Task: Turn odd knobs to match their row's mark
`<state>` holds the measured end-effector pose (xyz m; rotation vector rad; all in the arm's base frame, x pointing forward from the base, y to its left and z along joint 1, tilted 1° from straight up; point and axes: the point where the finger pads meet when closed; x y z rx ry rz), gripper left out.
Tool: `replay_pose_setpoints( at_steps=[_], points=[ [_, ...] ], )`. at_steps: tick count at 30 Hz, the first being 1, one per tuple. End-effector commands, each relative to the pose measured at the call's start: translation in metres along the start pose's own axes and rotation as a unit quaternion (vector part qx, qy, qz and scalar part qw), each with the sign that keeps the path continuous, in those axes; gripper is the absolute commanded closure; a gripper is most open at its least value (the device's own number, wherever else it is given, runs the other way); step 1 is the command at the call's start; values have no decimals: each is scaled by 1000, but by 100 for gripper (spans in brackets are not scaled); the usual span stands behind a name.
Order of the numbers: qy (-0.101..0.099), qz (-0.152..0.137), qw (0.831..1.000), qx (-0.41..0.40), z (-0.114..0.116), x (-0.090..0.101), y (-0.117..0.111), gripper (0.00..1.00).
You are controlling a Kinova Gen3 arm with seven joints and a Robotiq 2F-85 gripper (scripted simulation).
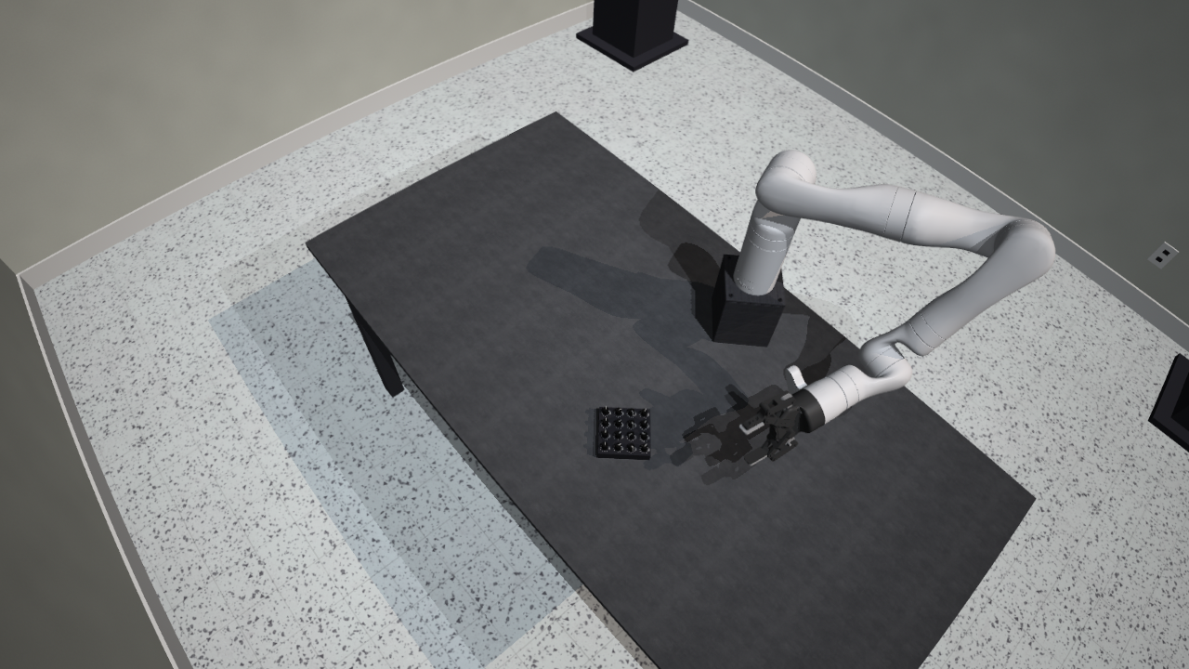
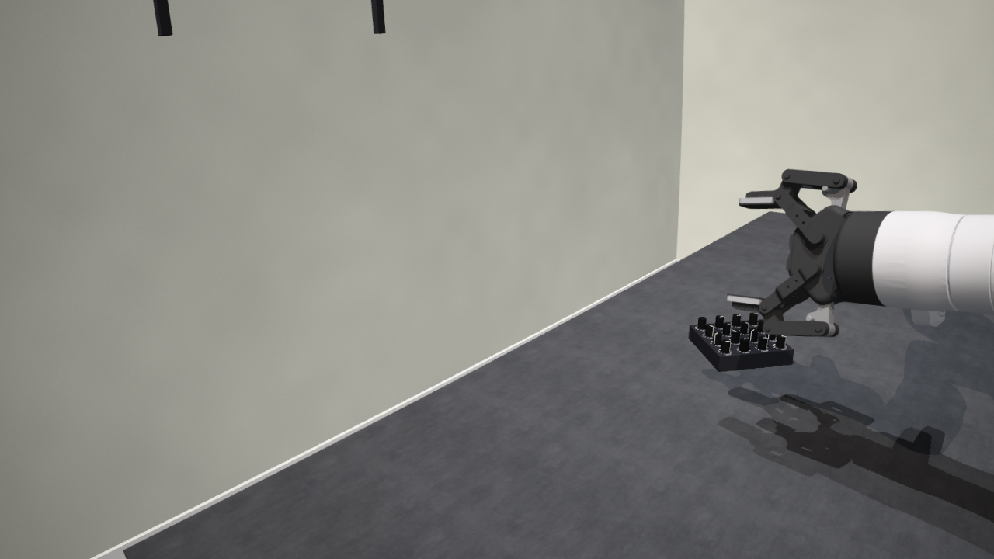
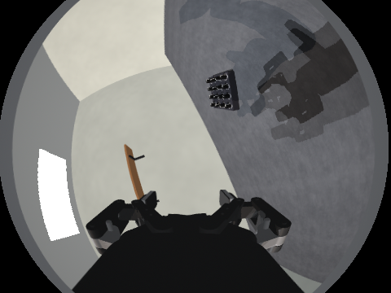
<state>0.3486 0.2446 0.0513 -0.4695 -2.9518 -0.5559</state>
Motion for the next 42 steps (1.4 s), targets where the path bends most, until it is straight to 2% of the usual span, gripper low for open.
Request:
replay_pose_setpoints(
  at_steps=[1, 26, 34, 42],
  points=[
    [0, 0, 1000, -1, -1, 0, 0, 0],
    [0, 2, 1000, -1, -1, -1, 0, 0],
    [0, 11, 1000, -1, -2, -3, -3, 0],
    [0, 37, 999, -1, -5, -9, -11, 0]
  ],
)
Point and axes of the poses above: the point where the finger pads meet when closed, its own x axis back along the fingers, its own z axis across the jaws, y = z × x, and after that the axes turned 2 degrees about -x, right-handed
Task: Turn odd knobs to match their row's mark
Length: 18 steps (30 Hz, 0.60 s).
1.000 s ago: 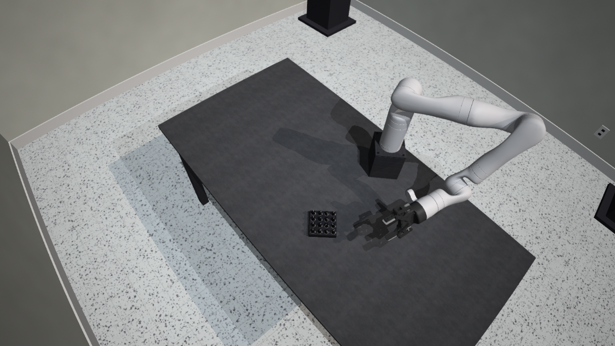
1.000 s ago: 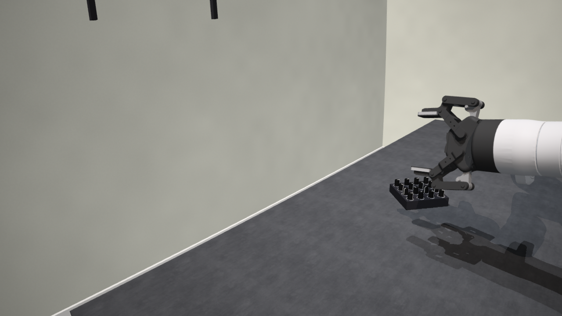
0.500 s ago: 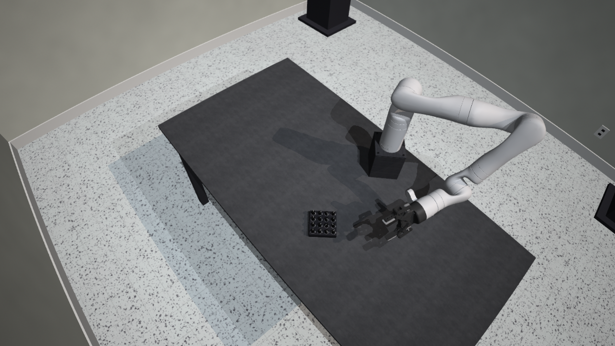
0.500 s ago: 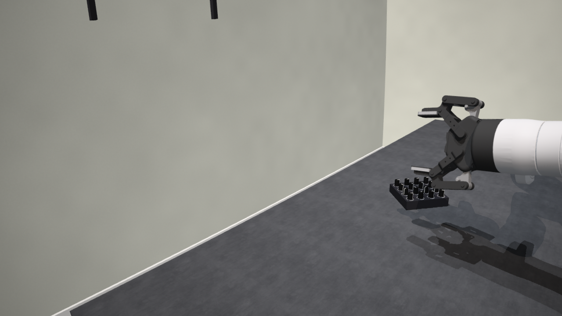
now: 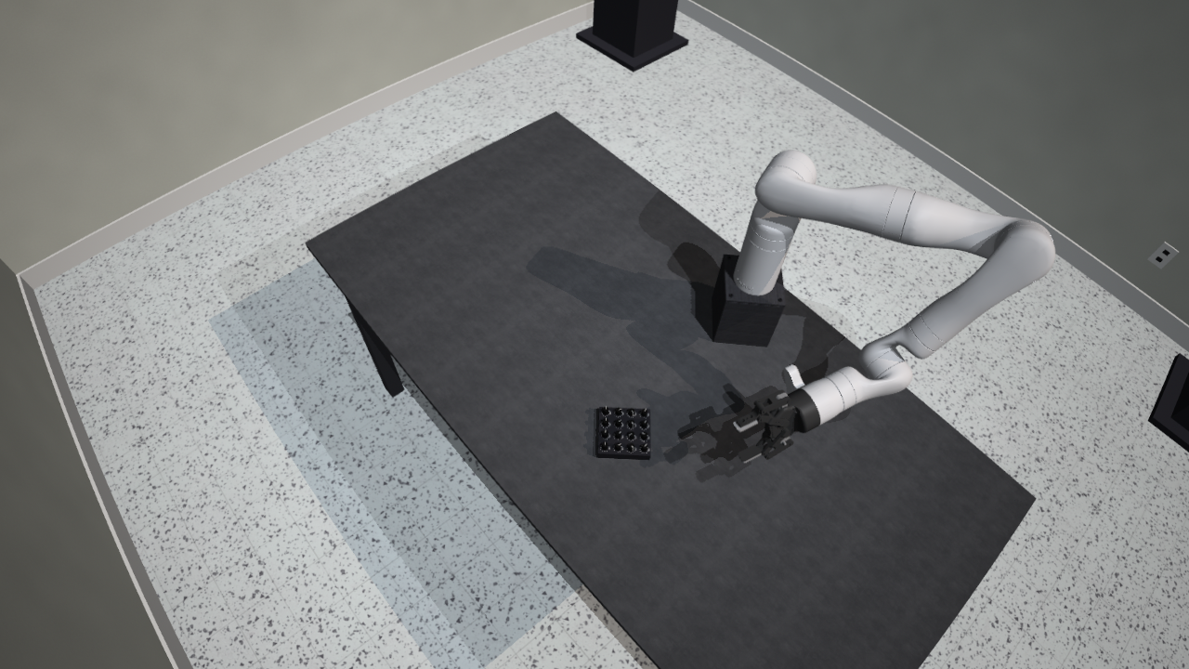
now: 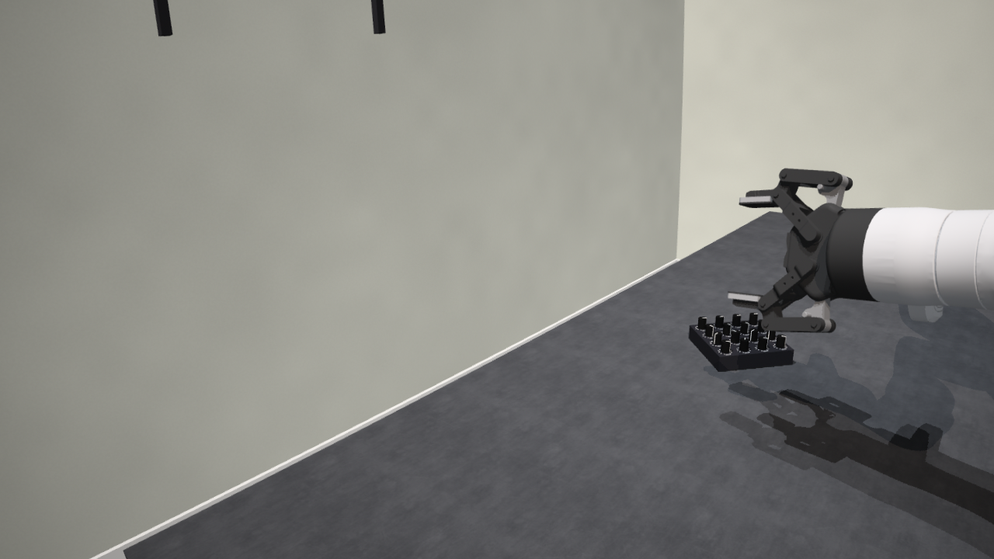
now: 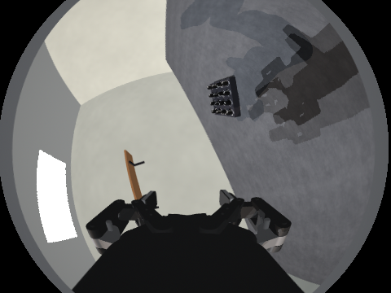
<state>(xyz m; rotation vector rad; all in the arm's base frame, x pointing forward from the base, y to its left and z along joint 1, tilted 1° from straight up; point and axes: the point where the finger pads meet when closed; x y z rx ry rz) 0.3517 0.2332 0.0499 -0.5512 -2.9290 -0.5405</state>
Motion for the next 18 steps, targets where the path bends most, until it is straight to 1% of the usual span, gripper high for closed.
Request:
replay_pose_setpoints(
  at_steps=[1, 7, 9, 13, 18],
  points=[
    [0, 13, 1000, -4, -2, -4, -3, 0],
    [2, 48, 999, -3, -6, -13, -14, 0],
    [2, 48, 999, -3, -6, -13, -14, 0],
    [4, 78, 997, -4, -9, -20, -23, 0],
    [10, 124, 992, -4, -14, -30, -37, 0]
  ],
)
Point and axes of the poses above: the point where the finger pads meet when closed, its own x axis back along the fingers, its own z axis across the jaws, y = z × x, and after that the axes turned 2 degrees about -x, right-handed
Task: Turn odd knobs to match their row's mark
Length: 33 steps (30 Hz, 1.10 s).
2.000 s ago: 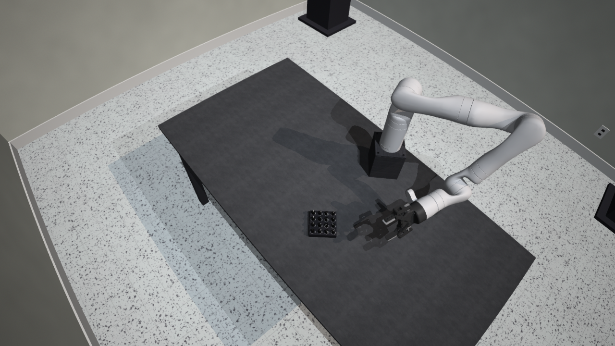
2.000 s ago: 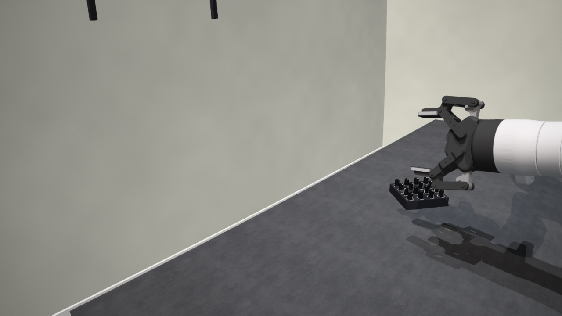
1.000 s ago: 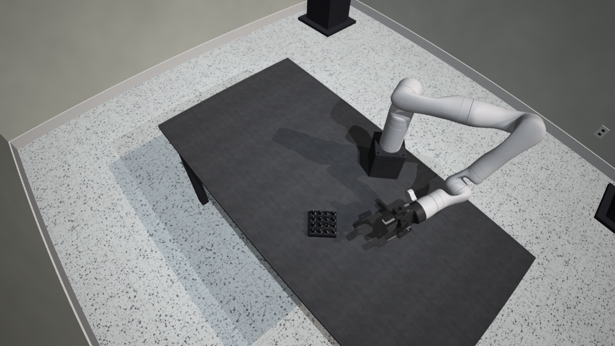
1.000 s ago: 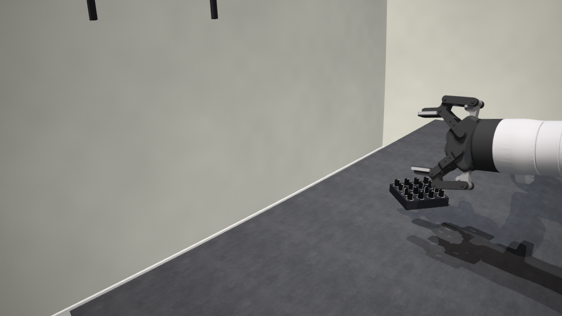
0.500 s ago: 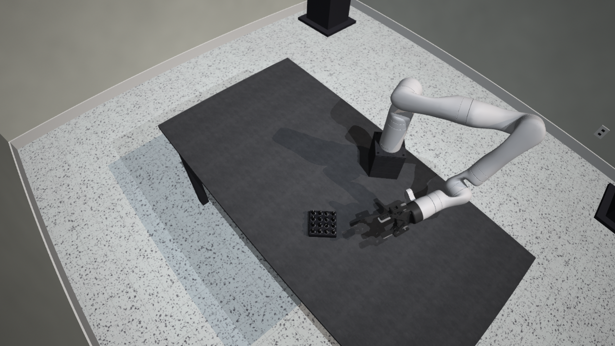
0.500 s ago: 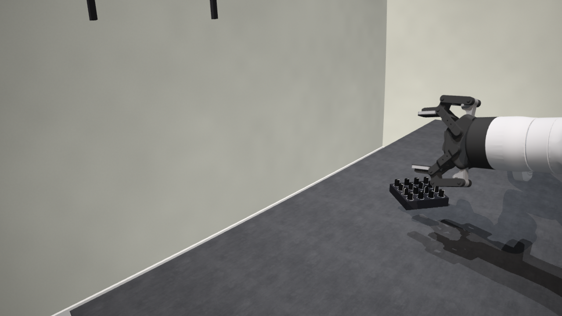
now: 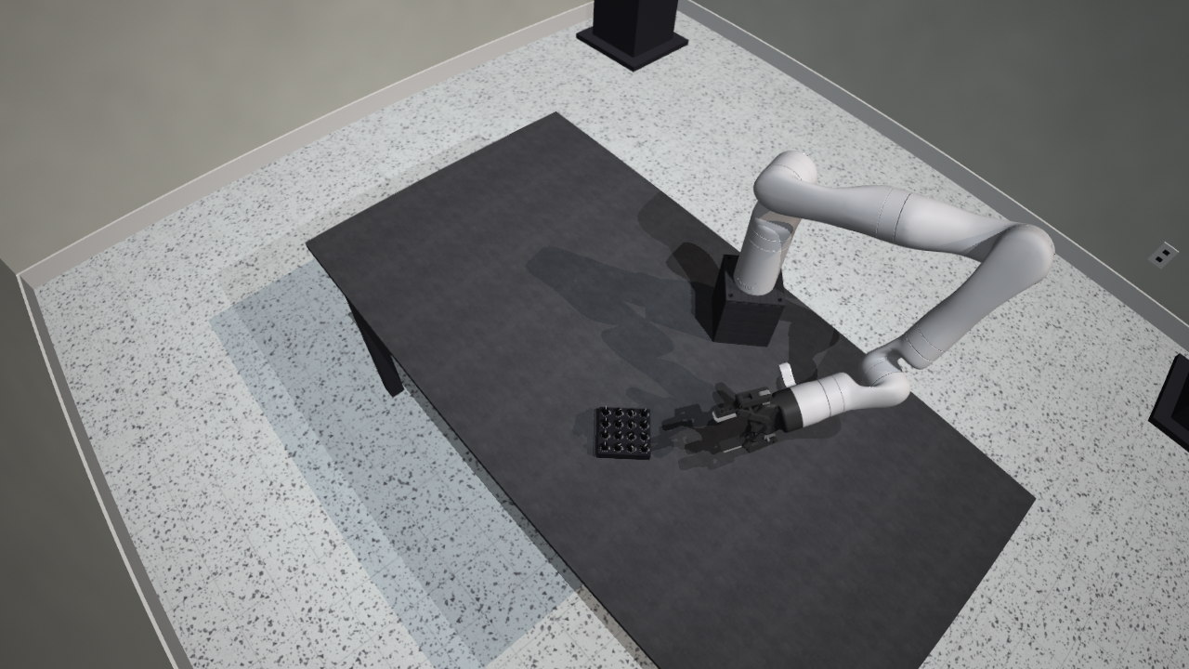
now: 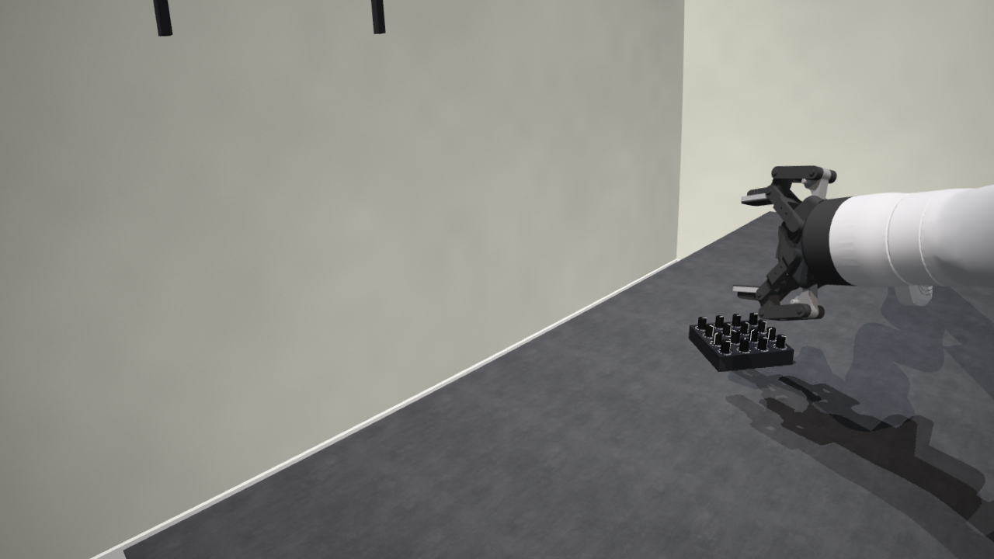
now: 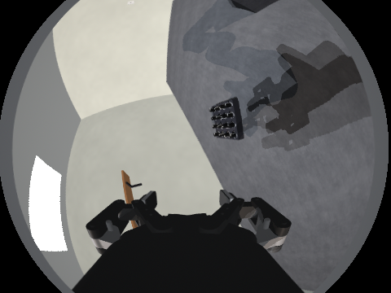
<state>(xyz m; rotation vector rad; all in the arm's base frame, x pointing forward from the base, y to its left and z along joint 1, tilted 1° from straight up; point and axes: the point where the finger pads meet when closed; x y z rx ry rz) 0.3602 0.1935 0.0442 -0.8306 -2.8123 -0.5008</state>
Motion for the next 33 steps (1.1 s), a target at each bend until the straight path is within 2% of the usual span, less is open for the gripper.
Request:
replay_pose_setpoints(
  at_steps=[1, 6, 8, 17, 18, 20, 21, 22, 25, 26, 33],
  points=[
    [5, 32, 999, -10, -6, -11, -5, 0],
    [16, 88, 996, -12, -11, -24, -20, 0],
    [16, 88, 996, -12, -11, -24, -20, 0],
    [54, 205, 977, -20, -22, -44, -49, 0],
    [54, 205, 977, -20, -22, -44, -49, 0],
    [66, 232, 970, -23, -25, -48, -56, 0],
    [66, 232, 970, -23, -25, -48, -56, 0],
    [73, 246, 966, -25, -26, -50, -59, 0],
    [73, 246, 966, -25, -26, -50, -59, 0],
    [80, 260, 962, -27, -28, -52, -62, 0],
    [80, 260, 962, -27, -28, -52, -62, 0]
  ],
)
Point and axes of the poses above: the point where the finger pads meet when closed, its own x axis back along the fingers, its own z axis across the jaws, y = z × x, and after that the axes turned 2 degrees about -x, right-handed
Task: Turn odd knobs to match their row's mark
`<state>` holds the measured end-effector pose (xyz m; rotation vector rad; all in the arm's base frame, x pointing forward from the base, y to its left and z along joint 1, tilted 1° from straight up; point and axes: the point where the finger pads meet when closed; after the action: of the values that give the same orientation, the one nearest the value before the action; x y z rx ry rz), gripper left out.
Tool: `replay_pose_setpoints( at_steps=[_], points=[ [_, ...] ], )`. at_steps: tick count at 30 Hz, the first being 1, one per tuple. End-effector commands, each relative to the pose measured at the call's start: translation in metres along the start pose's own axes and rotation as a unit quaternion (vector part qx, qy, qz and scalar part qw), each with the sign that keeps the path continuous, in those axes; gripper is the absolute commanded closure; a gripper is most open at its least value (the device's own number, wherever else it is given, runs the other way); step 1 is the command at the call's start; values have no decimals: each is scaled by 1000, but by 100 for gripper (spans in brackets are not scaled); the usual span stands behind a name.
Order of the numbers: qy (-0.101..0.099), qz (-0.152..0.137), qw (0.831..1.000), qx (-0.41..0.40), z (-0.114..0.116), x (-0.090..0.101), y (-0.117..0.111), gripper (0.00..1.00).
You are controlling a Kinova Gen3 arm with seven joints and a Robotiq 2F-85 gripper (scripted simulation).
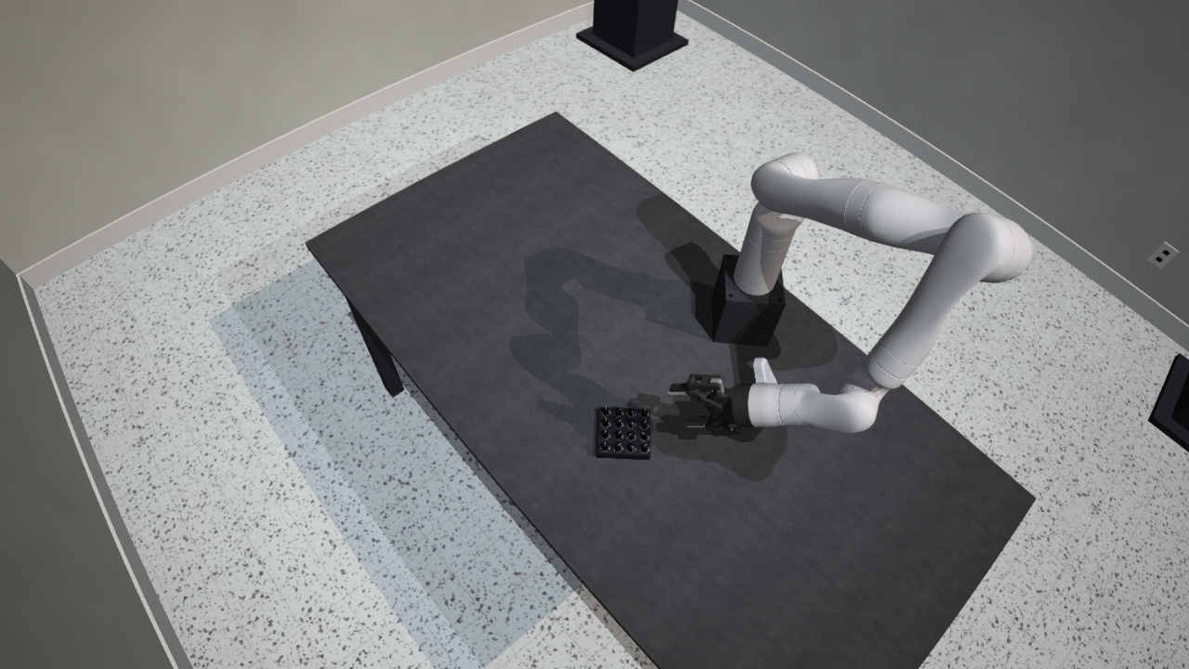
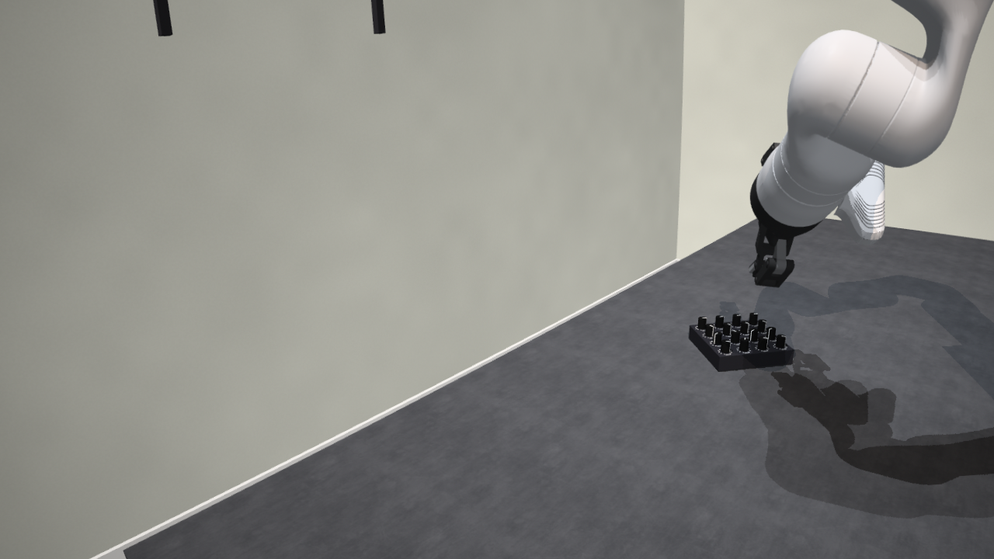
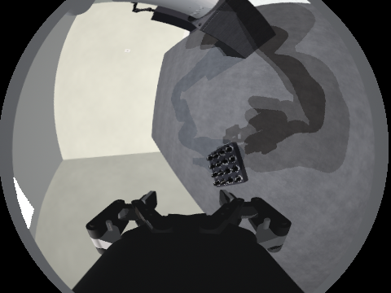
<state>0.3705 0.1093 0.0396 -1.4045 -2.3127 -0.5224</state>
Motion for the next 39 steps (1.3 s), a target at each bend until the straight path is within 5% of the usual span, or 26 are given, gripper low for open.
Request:
replay_pose_setpoints(
  at_steps=[1, 39],
  points=[
    [1, 1, 1000, -2, -1, 0, 1, 0],
    [45, 71, 996, -11, -11, -12, -7, 0]
  ],
)
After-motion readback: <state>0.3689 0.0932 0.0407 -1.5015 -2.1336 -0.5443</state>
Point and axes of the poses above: the point where the finger pads meet when closed, its own x axis back along the fingers, its own z axis across the jaws, y = z × x, and after that the axes turned 2 degrees about -x, right-handed
